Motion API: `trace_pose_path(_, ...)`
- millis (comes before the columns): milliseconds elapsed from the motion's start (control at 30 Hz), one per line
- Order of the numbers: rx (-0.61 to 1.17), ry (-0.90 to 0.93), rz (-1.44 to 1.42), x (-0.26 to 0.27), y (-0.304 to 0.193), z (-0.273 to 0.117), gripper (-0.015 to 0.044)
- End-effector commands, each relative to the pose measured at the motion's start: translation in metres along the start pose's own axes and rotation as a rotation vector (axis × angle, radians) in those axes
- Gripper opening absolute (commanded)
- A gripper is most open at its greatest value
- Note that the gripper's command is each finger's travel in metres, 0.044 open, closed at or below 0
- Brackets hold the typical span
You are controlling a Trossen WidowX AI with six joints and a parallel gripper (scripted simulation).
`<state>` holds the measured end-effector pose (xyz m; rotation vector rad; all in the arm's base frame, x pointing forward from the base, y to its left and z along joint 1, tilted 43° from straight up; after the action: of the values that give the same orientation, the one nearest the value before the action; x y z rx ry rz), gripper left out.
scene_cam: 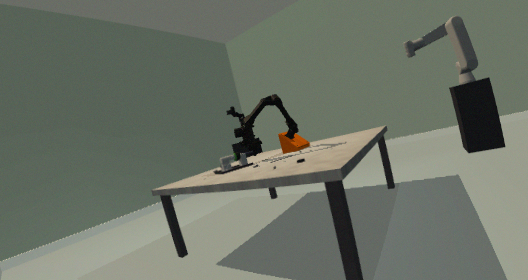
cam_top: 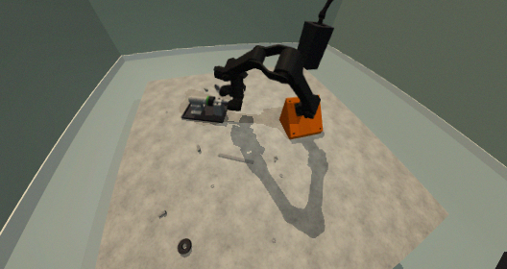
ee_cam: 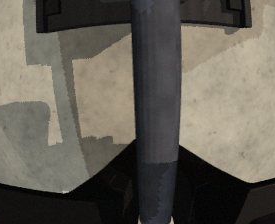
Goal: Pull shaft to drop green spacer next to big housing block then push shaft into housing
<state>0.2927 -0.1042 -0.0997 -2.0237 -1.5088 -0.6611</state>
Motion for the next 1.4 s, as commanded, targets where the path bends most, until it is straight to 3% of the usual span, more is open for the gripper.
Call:
trace_pose_path(0, 0.005, 0.000, -0.002, 0.0001, -0.0018, 0.0002, 0.0000)
trace_pose_path(1367, 0.005, 0.000, -0.002, 0.0006, -0.0065, 0.0003, 0.0000)
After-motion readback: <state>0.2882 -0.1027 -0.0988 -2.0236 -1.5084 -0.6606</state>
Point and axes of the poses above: the point midway between the two fingers, 35 mm back from their tips, its own z axis out along the fingers, its own x axis across the jaws, y = z × x, the point moved 1 cm from there along -z, back along the fingers, and after that the axes turned 7 degrees about -z, right-handed, at the moved point
